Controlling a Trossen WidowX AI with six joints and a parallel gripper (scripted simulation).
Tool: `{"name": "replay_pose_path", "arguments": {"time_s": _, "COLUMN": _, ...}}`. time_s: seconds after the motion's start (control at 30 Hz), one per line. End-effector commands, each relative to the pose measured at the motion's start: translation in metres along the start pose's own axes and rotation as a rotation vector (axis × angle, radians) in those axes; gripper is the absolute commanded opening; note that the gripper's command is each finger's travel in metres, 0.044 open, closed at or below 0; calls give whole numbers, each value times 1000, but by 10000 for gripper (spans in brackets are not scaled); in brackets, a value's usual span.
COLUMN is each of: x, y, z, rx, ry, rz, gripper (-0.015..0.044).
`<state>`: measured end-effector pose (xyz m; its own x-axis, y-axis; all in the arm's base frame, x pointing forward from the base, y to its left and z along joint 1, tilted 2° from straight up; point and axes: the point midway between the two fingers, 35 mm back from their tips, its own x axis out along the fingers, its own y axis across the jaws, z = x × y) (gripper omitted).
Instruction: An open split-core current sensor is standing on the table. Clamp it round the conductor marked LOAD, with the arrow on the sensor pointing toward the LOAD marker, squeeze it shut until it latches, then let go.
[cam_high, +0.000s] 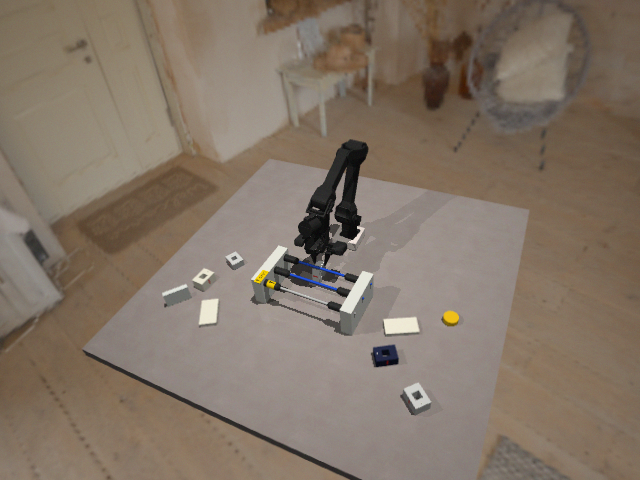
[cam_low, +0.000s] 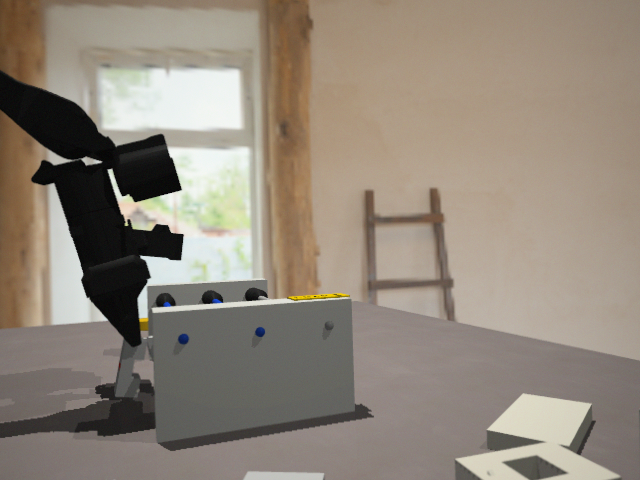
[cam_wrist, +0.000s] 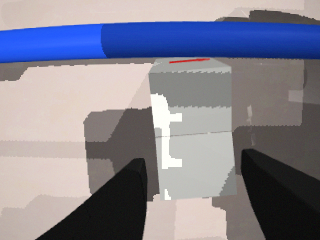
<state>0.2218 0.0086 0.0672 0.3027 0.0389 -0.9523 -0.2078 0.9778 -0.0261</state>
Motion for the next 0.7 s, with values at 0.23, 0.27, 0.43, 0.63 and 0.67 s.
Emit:
{"name": "replay_pose_path", "arguments": {"time_s": 0.23, "x": -1, "y": 0, "z": 0, "rx": 0, "ry": -1, "rz": 0, "gripper": 90}}
{"name": "replay_pose_path", "arguments": {"time_s": 0.27, "x": -1, "y": 0, "z": 0, "rx": 0, "ry": -1, "rz": 0, "gripper": 84}}
{"name": "replay_pose_path", "arguments": {"time_s": 0.43, "x": -2, "y": 0, "z": 0, "rx": 4, "ry": 1, "rz": 0, "gripper": 11}}
{"name": "replay_pose_path", "arguments": {"time_s": 0.63, "x": -2, "y": 0, "z": 0, "rx": 5, "ry": 3, "rz": 1, "gripper": 0}}
{"name": "replay_pose_path", "arguments": {"time_s": 0.67, "x": -2, "y": 0, "z": 0, "rx": 5, "ry": 3, "rz": 1, "gripper": 0}}
